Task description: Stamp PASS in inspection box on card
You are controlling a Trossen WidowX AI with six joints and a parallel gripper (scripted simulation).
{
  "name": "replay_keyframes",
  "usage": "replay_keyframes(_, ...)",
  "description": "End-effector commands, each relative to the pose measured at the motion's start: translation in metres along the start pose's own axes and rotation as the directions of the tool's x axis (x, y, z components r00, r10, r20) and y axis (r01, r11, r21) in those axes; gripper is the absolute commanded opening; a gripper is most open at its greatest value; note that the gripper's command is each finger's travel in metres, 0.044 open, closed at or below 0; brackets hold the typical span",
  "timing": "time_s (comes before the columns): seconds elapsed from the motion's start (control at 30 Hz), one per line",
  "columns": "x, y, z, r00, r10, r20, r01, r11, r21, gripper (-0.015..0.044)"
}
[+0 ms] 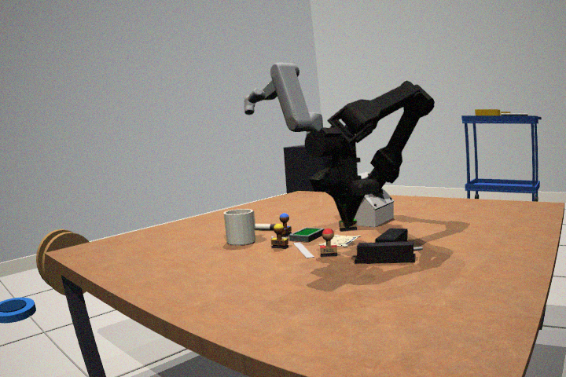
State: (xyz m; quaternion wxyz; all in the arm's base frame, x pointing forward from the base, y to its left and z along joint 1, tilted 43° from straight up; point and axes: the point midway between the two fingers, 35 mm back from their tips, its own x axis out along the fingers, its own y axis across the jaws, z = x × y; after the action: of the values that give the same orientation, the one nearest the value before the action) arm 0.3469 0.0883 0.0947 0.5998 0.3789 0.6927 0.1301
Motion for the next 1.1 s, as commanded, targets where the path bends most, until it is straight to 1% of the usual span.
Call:
replay_keyframes(0.0,-0.003,0.001,0.001,1.0,-0.002,0.006,0.002,1.0,-0.01,0.0)
replay_keyframes(0.4,-0.008,-0.004,0.002,1.0,-0.004,0.008,0.004,1.0,-0.009,0.0)
replay_keyframes(0.73,-0.012,-0.082,0.017,0.999,-0.029,0.023,0.03,1.0,-0.004,0.0)
replay_keyframes(1.07,-0.014,-0.157,0.011,0.999,-0.034,0.02,0.034,0.999,-0.001,0.0)
